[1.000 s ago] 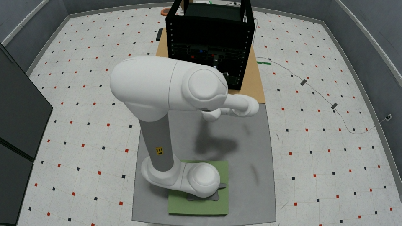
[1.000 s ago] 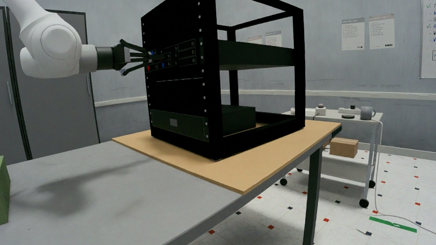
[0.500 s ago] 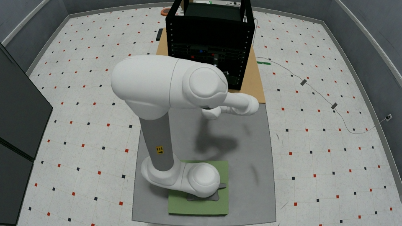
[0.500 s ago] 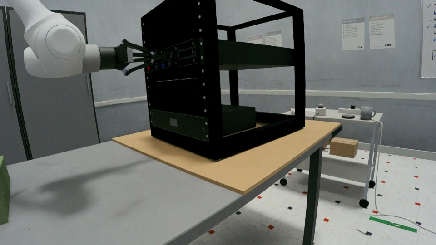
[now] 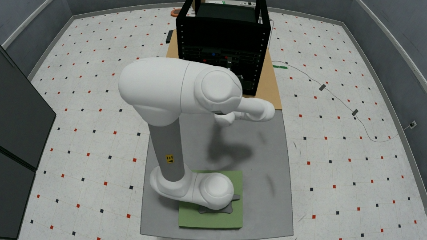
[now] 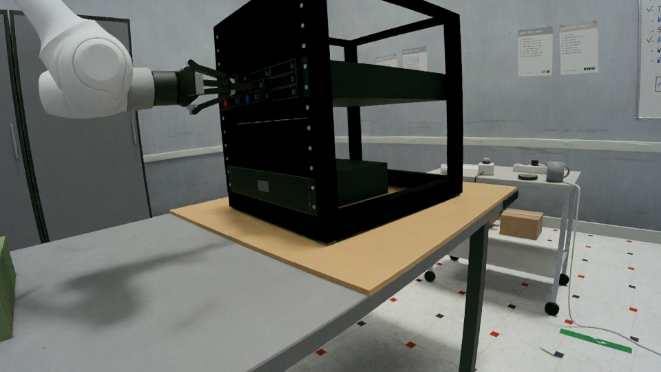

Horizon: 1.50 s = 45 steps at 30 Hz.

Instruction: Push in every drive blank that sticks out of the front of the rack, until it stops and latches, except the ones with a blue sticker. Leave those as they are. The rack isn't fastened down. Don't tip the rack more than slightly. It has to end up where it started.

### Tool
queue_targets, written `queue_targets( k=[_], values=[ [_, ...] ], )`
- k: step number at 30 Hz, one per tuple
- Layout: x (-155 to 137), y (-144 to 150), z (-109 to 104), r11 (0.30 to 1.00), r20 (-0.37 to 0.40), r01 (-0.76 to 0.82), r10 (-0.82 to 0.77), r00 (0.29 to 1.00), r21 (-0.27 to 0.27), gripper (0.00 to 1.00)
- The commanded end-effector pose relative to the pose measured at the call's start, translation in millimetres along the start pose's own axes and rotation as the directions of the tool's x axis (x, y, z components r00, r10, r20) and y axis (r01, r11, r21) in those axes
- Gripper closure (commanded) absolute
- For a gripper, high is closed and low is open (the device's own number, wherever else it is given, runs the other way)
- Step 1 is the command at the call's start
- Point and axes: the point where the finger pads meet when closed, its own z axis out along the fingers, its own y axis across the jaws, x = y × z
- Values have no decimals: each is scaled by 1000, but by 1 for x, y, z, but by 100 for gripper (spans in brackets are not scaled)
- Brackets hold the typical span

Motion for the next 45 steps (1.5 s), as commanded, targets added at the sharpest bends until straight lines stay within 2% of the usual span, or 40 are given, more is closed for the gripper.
queue_targets(
  k=[1, 45],
  values=[
    [0, -1, 5, 1000, 0, 0, 0, 1000, 1, 90],
    [0, -1, 12, 1000, 0, 0, 0, 1000, 1, 90]
  ],
)
